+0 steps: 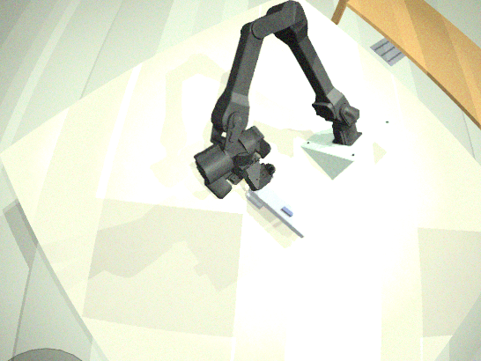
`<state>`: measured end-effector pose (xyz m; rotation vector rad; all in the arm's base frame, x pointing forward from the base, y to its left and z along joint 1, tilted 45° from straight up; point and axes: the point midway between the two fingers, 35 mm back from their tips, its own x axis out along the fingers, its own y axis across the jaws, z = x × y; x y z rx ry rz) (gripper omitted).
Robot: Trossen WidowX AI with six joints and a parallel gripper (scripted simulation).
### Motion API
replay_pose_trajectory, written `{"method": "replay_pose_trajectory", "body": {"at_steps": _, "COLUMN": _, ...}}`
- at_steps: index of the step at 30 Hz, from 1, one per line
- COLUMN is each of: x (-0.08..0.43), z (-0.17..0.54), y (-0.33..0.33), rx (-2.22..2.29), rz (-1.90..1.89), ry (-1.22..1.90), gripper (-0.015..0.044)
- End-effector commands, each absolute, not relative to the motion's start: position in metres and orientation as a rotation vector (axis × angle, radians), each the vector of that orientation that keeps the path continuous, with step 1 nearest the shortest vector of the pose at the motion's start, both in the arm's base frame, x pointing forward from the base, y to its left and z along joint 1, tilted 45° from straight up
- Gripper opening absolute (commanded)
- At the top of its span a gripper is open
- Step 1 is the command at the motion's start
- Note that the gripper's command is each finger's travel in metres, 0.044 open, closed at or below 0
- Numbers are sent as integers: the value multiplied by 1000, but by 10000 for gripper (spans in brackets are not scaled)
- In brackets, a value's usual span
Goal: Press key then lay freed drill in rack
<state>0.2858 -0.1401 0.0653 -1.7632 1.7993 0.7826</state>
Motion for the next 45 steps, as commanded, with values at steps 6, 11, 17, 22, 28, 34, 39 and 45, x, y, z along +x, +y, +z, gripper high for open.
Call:
{"method": "replay_pose_trajectory", "body": {"at_steps": 6, "x": 287, "z": 72, "y": -149, "rx": -1764, "rz": 786, "ry": 1799, "gripper": 0}}
{"method": "replay_pose_trajectory", "body": {"at_steps": 11, "x": 287, "z": 77, "y": -154, "rx": -1765, "rz": 786, "ry": 1799, "gripper": 0}}
{"method": "replay_pose_trajectory", "body": {"at_steps": 17, "x": 287, "z": 84, "y": -161, "rx": -1765, "rz": 785, "ry": 1799, "gripper": 0}}
{"method": "replay_pose_trajectory", "body": {"at_steps": 22, "x": 288, "z": 88, "y": -165, "rx": -1765, "rz": 785, "ry": 1799, "gripper": 0}}
{"method": "replay_pose_trajectory", "body": {"at_steps": 28, "x": 288, "z": 95, "y": -173, "rx": -1766, "rz": 784, "ry": 1799, "gripper": 0}}
{"method": "replay_pose_trajectory", "body": {"at_steps": 34, "x": 288, "z": 100, "y": -178, "rx": -1766, "rz": 784, "ry": 1800, "gripper": 0}}
{"method": "replay_pose_trajectory", "body": {"at_steps": 39, "x": 289, "z": 105, "y": -184, "rx": -1766, "rz": 783, "ry": 1800, "gripper": 0}}
{"method": "replay_pose_trajectory", "body": {"at_steps": 45, "x": 289, "z": 111, "y": -190, "rx": -1766, "rz": 783, "ry": 1800, "gripper": 0}}
